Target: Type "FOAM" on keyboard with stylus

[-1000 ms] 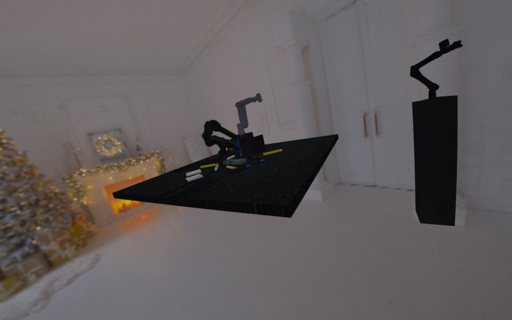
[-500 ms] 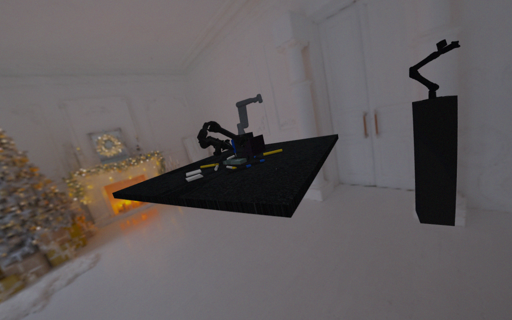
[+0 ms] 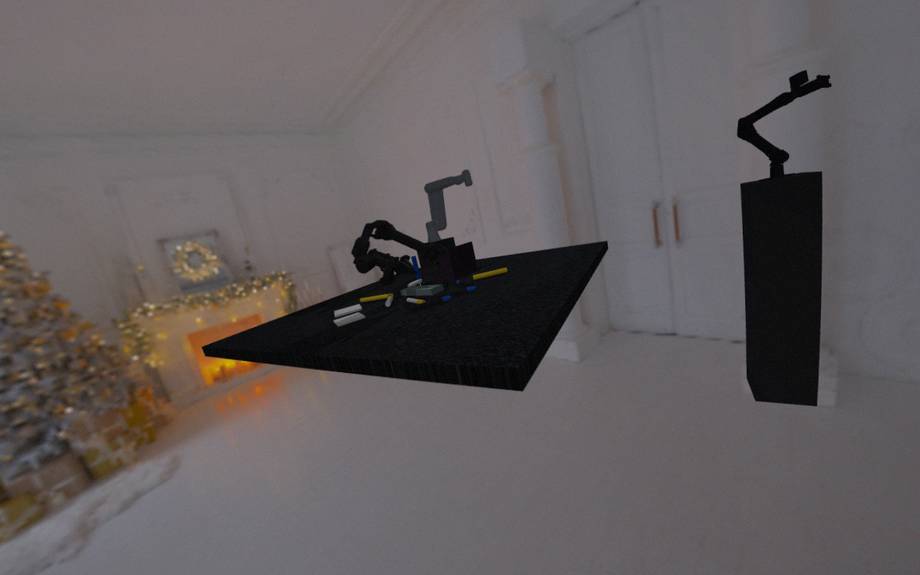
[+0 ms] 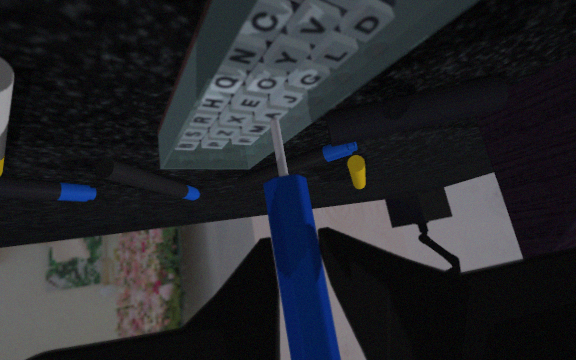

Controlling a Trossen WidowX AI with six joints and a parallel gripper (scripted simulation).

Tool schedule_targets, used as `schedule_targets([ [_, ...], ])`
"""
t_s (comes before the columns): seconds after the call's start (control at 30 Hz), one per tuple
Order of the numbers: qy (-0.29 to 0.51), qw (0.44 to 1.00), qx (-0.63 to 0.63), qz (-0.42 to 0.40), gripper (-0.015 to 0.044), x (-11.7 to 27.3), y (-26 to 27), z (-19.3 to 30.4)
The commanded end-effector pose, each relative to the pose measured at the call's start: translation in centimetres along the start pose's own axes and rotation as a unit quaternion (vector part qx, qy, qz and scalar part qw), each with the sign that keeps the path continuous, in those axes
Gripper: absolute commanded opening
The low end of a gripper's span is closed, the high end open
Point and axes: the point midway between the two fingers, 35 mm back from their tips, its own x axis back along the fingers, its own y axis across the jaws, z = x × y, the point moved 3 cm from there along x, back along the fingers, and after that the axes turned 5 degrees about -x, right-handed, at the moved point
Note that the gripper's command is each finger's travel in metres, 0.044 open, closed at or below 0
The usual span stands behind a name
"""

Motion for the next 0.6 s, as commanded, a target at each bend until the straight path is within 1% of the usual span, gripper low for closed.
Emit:
schedule_targets([
  [0.0, -0.002, 1.000, 0.002, 0.002, 0.0000, -0.21, -0.07, -0.11],
  [0.1, -0.002, 1.000, 0.002, 0.002, 0.0079, -0.40, -0.03, -0.26],
  [0.57, -0.002, 1.000, 0.002, 0.002, 0.0081, -0.68, 0.02, -0.71],
])
